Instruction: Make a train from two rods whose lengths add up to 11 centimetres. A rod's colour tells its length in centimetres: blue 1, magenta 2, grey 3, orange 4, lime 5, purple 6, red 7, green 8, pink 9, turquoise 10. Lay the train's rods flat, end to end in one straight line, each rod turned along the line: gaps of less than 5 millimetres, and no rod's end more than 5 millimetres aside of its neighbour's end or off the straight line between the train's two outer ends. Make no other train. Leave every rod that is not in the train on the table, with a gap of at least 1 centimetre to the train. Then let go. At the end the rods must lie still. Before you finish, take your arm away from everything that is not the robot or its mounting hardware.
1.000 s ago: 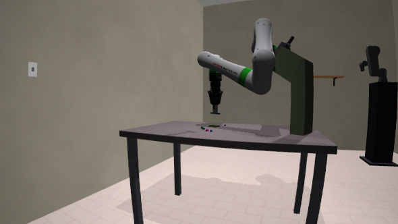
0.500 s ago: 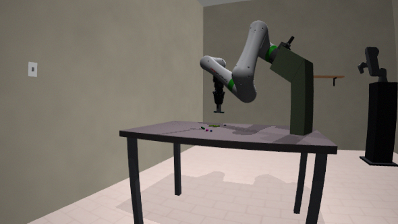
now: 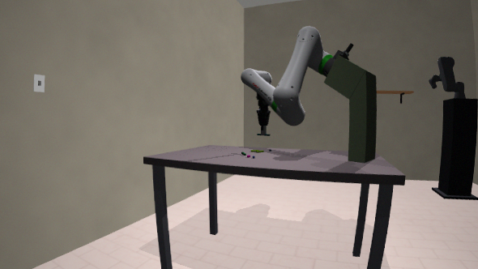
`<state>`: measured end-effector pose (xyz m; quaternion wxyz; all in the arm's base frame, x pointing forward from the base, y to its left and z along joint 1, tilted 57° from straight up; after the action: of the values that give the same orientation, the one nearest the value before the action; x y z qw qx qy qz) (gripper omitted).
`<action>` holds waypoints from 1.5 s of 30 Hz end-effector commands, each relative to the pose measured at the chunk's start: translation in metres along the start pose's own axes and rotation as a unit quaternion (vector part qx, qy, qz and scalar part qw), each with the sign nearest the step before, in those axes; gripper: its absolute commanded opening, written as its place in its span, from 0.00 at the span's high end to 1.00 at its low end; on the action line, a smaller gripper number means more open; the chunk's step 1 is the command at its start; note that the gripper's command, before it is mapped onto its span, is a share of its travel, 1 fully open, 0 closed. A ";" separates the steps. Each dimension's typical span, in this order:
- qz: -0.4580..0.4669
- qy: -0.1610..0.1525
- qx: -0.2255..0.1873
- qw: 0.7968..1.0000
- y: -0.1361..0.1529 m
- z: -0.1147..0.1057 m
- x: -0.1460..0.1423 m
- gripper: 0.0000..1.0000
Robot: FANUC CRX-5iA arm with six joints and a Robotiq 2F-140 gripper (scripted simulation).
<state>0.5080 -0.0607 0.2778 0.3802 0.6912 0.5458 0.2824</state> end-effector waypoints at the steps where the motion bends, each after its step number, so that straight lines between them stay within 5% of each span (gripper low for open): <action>1: 0.000 0.000 0.000 1.000 0.000 0.000 0.000 0.97; 10: 0.000 0.000 0.000 1.000 0.000 0.010 0.000 0.97; 31: 0.000 0.000 0.000 1.000 0.000 0.082 0.000 0.97; 45: 0.000 0.000 0.000 1.000 0.000 0.088 0.000 0.97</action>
<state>0.5789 -0.0799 0.2294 0.3802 0.6912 0.5458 0.2824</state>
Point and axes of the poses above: the point where the finger pads meet when closed, its own z axis out along the fingers, its own x axis across the jaws, y = z × x, the point moved 8 cm from there along -z, back along the fingers, and after that the axes turned 5 degrees about z, right-handed, at the moved point
